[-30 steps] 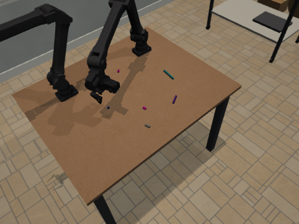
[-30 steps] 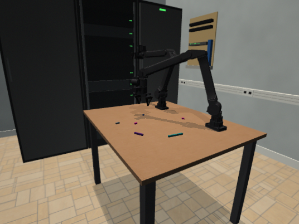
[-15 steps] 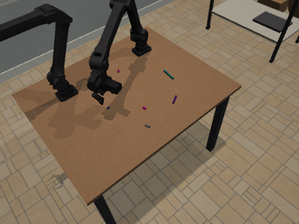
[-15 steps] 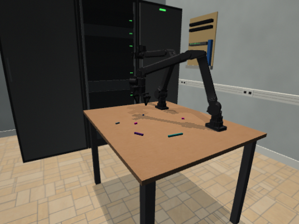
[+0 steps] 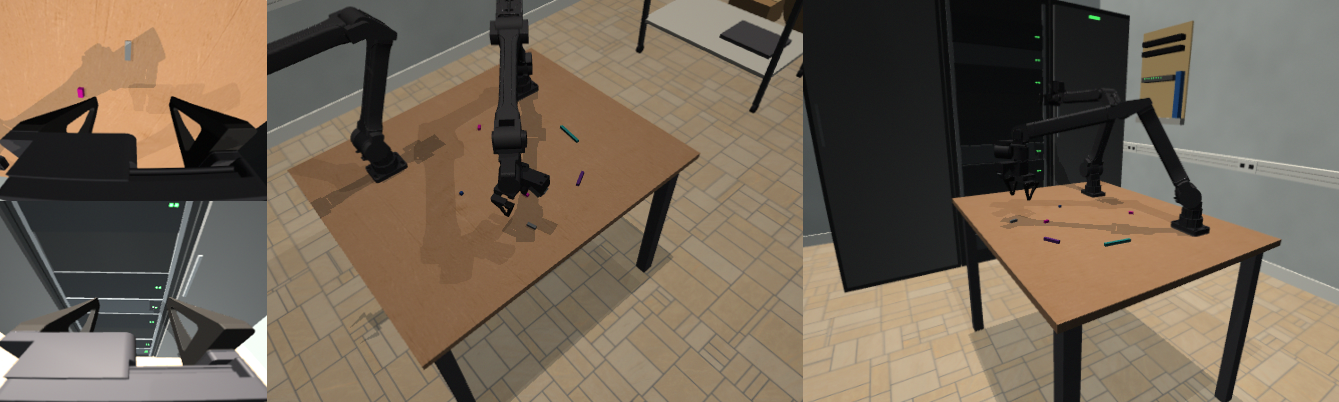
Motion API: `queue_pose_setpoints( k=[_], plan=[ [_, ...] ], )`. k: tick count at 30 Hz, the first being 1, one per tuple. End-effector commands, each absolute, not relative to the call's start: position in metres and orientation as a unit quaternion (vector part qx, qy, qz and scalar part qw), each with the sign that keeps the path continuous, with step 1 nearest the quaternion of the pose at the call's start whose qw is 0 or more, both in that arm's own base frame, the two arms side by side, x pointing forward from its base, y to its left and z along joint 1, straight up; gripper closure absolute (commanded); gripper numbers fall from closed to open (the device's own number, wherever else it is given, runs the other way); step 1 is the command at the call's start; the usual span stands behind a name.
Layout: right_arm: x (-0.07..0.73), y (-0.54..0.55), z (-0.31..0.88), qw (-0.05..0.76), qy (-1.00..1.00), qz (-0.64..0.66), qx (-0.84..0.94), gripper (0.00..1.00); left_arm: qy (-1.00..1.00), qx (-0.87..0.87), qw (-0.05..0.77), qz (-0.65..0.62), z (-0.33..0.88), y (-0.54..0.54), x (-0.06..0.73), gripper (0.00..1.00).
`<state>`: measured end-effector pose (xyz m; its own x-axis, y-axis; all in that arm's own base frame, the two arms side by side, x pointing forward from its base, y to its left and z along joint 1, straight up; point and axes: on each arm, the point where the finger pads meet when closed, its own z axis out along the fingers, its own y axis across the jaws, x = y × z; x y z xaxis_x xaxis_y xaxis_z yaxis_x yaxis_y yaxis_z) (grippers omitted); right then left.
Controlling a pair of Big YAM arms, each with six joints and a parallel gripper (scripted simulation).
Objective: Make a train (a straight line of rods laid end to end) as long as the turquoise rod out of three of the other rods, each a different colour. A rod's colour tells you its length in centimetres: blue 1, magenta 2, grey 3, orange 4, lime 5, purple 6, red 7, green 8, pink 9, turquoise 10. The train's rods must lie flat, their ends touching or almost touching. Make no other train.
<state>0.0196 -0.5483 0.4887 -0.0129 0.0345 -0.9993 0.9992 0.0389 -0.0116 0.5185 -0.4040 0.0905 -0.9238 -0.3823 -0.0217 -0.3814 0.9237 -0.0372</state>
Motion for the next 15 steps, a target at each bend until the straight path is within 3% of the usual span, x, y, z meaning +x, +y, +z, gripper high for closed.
queue_pose_setpoints(
  k=[1, 4, 5, 15],
  plan=[
    [0.010, -0.545, 0.501, 0.505, 0.505, -0.495, 0.495, 0.00, 0.987, -0.163, 0.012, -0.012, 0.085, -0.387, 0.570, 0.00],
    [0.010, -0.545, 0.501, 0.505, 0.505, -0.495, 0.495, 0.00, 0.987, -0.157, 0.012, -0.011, 0.084, -0.388, 0.571, 0.00],
    [0.010, -0.545, 0.501, 0.505, 0.505, -0.495, 0.495, 0.00, 0.988, -0.151, 0.012, -0.012, 0.084, -0.395, 0.567, 0.77],
    [0.010, -0.545, 0.501, 0.505, 0.505, -0.495, 0.495, 0.00, 0.987, -0.158, 0.012, -0.012, 0.084, -0.388, 0.572, 0.77]
  ],
)
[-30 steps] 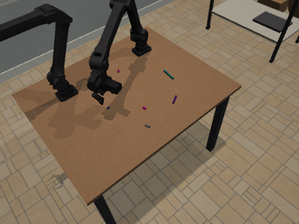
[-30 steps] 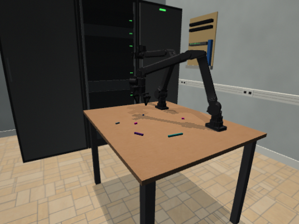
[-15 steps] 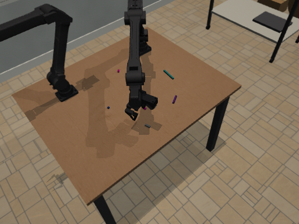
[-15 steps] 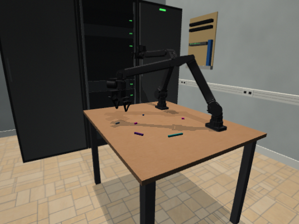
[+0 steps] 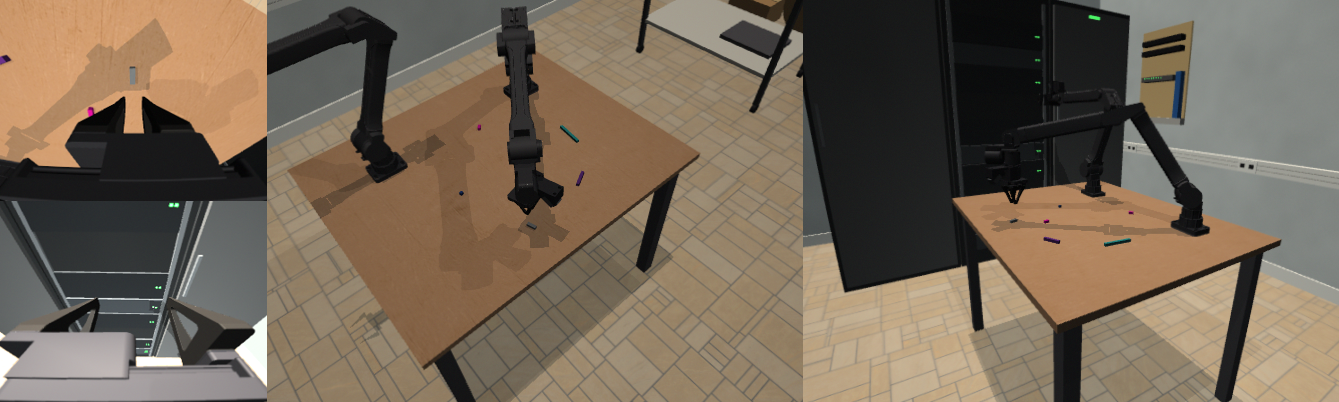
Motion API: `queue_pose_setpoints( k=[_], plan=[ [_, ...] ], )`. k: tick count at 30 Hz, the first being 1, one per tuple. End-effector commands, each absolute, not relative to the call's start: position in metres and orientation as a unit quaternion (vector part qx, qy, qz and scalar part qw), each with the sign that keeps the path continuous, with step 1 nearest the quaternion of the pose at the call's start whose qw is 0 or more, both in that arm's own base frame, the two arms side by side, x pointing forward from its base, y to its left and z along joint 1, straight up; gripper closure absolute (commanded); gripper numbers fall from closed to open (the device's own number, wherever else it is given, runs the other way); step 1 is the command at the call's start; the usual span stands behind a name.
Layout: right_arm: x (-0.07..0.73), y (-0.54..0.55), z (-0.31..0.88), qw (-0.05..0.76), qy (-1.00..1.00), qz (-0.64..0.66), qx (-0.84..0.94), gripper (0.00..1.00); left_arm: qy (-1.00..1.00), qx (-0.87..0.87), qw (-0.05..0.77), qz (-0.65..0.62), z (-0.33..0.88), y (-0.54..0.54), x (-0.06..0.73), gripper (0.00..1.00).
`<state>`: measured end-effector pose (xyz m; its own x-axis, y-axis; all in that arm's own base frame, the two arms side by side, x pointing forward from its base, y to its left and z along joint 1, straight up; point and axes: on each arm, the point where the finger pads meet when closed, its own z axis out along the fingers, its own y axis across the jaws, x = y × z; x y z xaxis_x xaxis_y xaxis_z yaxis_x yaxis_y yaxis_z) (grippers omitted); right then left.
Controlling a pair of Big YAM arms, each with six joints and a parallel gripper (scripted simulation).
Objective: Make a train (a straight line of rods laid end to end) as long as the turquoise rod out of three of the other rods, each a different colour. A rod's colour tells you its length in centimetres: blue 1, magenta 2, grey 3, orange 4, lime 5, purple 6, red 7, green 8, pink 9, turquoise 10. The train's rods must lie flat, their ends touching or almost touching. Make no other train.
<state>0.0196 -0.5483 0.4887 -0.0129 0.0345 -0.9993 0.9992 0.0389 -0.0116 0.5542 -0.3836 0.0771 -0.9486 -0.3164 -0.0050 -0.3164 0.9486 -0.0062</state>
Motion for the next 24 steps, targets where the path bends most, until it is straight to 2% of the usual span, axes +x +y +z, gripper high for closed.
queue_pose_setpoints(
  k=[1, 24],
  plan=[
    [0.010, -0.545, 0.501, 0.505, 0.505, -0.495, 0.495, 0.00, 0.987, -0.162, 0.012, -0.011, 0.084, -0.382, 0.575, 0.77],
    [0.010, -0.545, 0.501, 0.505, 0.505, -0.495, 0.495, 0.00, 0.987, -0.160, 0.012, -0.012, 0.084, -0.388, 0.572, 0.77]
  ],
)
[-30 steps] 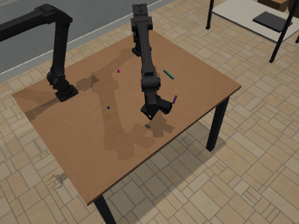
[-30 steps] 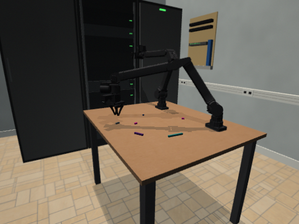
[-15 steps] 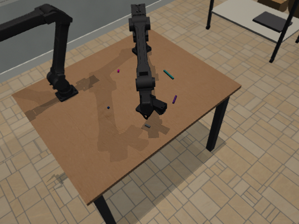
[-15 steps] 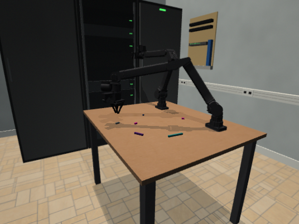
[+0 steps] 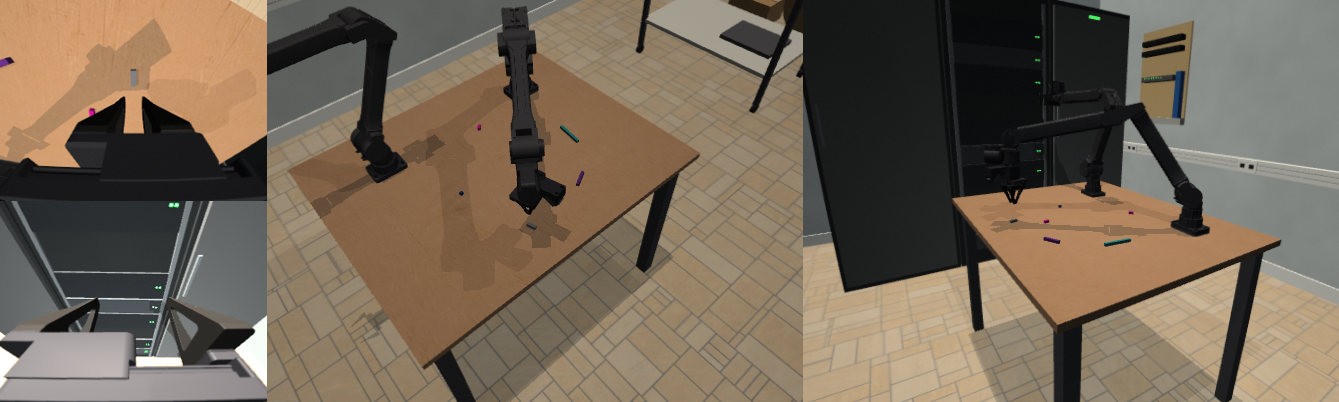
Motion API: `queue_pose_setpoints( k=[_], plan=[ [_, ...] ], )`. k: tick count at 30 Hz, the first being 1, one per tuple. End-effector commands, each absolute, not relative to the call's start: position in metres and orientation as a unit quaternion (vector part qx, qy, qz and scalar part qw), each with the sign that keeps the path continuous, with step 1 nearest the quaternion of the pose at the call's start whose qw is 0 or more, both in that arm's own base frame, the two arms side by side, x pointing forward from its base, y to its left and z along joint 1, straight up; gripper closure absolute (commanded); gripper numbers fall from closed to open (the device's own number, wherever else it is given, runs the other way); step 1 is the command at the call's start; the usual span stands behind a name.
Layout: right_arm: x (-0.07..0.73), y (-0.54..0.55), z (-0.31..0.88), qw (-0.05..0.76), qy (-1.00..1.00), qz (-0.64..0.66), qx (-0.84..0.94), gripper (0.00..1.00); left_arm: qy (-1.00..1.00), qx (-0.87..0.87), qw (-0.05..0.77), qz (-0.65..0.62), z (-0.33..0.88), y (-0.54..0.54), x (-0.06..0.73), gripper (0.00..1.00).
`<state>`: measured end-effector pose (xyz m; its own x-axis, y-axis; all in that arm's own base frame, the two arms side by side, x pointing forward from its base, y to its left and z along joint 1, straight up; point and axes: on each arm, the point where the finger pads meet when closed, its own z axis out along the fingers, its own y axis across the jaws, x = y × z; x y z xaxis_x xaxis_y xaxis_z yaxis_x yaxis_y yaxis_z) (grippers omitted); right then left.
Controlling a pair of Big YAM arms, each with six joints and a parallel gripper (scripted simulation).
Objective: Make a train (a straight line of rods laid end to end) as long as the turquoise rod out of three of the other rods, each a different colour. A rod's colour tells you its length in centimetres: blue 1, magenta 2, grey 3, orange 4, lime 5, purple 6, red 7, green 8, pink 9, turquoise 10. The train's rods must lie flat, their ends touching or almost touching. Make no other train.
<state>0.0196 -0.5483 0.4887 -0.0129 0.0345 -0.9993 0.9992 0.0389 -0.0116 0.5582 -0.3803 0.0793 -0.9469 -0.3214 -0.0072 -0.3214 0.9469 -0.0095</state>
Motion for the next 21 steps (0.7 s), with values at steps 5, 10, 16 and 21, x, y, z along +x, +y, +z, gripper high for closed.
queue_pose_setpoints(
  k=[5, 10, 16, 21],
  plan=[
    [0.010, -0.545, 0.501, 0.505, 0.505, -0.495, 0.495, 0.00, 0.987, -0.160, 0.013, -0.012, 0.084, -0.388, 0.572, 0.77],
    [0.010, -0.545, 0.501, 0.505, 0.505, -0.495, 0.495, 0.00, 0.987, -0.160, 0.016, -0.015, 0.082, -0.389, 0.574, 0.77],
    [0.010, -0.545, 0.501, 0.505, 0.505, -0.495, 0.495, 0.00, 0.987, -0.160, 0.000, 0.000, 0.058, -0.381, 0.562, 0.77],
    [0.010, -0.545, 0.501, 0.505, 0.505, -0.495, 0.495, 0.00, 0.987, -0.160, -0.002, 0.002, 0.053, -0.380, 0.560, 0.77]
  ],
)
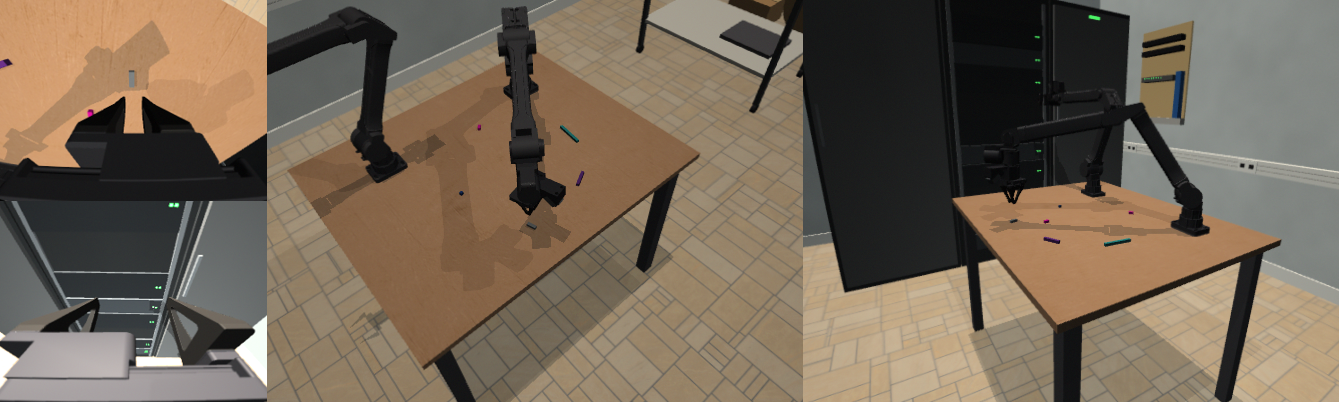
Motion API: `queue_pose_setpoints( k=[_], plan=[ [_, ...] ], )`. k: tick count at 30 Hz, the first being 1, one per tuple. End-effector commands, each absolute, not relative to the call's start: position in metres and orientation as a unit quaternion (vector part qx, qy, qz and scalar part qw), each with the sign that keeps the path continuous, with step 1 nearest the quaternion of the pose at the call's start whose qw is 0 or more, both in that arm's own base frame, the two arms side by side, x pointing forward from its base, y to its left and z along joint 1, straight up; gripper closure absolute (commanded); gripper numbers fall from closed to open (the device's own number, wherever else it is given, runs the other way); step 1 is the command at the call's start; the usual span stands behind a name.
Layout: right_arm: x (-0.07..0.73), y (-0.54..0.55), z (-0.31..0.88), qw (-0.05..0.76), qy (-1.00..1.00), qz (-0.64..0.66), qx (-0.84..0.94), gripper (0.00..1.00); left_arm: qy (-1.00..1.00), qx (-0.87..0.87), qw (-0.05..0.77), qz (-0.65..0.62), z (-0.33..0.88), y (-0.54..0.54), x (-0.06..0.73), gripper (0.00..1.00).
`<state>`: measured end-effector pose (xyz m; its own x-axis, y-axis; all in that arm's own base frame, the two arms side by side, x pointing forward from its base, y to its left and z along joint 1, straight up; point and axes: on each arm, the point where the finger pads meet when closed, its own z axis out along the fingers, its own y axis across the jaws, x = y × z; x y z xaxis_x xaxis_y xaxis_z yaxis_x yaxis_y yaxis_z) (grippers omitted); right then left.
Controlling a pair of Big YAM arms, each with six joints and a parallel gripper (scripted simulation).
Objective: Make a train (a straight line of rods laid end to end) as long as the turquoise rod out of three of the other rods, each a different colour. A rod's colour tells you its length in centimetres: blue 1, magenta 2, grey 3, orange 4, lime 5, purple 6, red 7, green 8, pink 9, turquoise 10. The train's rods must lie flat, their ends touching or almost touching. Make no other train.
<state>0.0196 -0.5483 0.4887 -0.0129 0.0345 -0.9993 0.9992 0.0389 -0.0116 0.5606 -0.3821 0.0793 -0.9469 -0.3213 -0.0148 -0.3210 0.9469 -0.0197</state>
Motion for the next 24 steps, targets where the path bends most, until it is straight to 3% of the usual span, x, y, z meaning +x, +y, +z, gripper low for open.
queue_pose_setpoints(
  k=[1, 24],
  plan=[
    [0.010, -0.545, 0.501, 0.505, 0.505, -0.495, 0.495, 0.00, 0.987, -0.160, -0.001, 0.001, 0.052, -0.381, 0.561, 0.77],
    [0.010, -0.545, 0.501, 0.505, 0.505, -0.495, 0.495, 0.00, 0.987, -0.160, -0.001, 0.001, 0.021, -0.380, 0.561, 0.77]
  ],
)
